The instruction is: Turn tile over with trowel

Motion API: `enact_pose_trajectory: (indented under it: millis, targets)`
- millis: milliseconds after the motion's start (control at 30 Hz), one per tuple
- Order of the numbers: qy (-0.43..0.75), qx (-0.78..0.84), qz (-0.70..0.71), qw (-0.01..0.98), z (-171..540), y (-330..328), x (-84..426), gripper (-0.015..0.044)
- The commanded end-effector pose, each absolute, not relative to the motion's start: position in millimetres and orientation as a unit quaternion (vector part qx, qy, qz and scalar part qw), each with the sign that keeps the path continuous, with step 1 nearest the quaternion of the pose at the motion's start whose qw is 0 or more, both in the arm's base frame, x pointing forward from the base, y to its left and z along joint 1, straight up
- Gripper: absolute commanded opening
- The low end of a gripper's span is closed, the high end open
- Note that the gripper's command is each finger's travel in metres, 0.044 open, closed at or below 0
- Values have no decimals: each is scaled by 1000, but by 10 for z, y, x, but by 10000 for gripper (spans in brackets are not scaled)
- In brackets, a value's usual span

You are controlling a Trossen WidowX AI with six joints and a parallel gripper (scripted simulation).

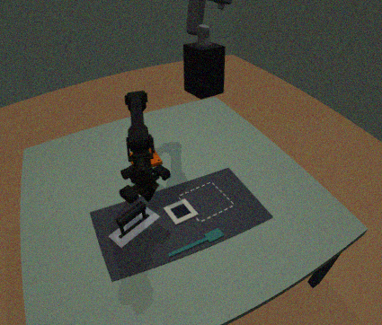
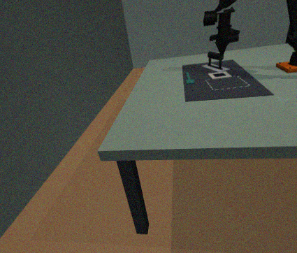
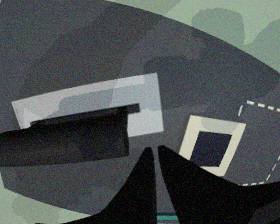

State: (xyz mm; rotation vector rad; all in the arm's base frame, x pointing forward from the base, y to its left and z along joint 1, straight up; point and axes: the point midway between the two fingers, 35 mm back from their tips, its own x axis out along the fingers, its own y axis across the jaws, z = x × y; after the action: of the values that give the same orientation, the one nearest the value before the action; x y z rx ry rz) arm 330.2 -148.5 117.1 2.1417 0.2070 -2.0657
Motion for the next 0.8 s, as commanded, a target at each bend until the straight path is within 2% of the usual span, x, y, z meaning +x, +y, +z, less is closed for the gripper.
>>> enact_pose_trajectory:
  millis: [0, 333, 533, 667, 767]
  targets:
    - [69, 716, -690, 79, 1171, -1486, 3302, 0]
    - [69, 716, -690, 79, 1171, -1486, 3302, 0]
    - [71, 716, -690, 81, 1172, -1488, 3303, 153]
    - [110, 710, -685, 122, 1192, -1542, 3318, 258]
    - [145, 702, -678, 159, 1209, -1591, 3331, 270]
